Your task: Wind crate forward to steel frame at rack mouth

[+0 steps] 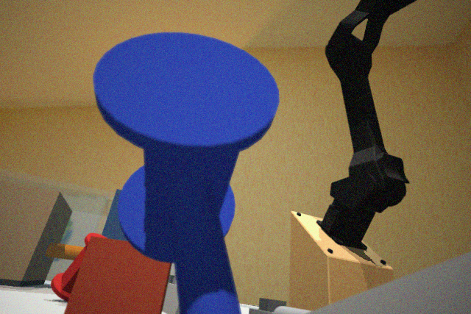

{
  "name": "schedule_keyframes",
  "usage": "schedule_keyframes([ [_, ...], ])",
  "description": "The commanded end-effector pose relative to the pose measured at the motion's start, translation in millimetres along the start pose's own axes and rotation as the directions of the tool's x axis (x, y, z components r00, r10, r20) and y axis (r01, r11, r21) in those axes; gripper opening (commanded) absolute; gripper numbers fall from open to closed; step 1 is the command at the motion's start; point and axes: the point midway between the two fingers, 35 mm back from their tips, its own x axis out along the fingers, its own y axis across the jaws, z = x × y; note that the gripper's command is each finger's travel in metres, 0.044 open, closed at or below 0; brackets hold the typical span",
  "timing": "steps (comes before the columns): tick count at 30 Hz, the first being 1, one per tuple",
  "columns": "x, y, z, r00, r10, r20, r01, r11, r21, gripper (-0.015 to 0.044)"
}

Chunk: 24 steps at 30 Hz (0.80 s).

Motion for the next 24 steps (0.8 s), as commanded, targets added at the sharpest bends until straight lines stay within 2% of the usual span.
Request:
schedule_keyframes([
  [1, -9.2, -77.2, 4.0, 0.975, -0.222, 0.017, 0.221, 0.958, -0.183, 0.044],
  [7, -44.9, -165.1, 17.9, 0.877, -0.477, 0.053, 0.456, 0.796, -0.398, 0.044],
  [10, -63.1, -188.5, 33.3, 0.834, -0.543, 0.099, 0.523, 0.72, -0.456, 0.044],
  [18, -111.1, -239.6, 50.2, 0.709, -0.692, 0.138, 0.626, 0.528, -0.573, 0.044],
  [24, -180.5, -278.7, 68.2, 0.534, -0.826, 0.179, 0.662, 0.276, -0.697, 0.044],
])
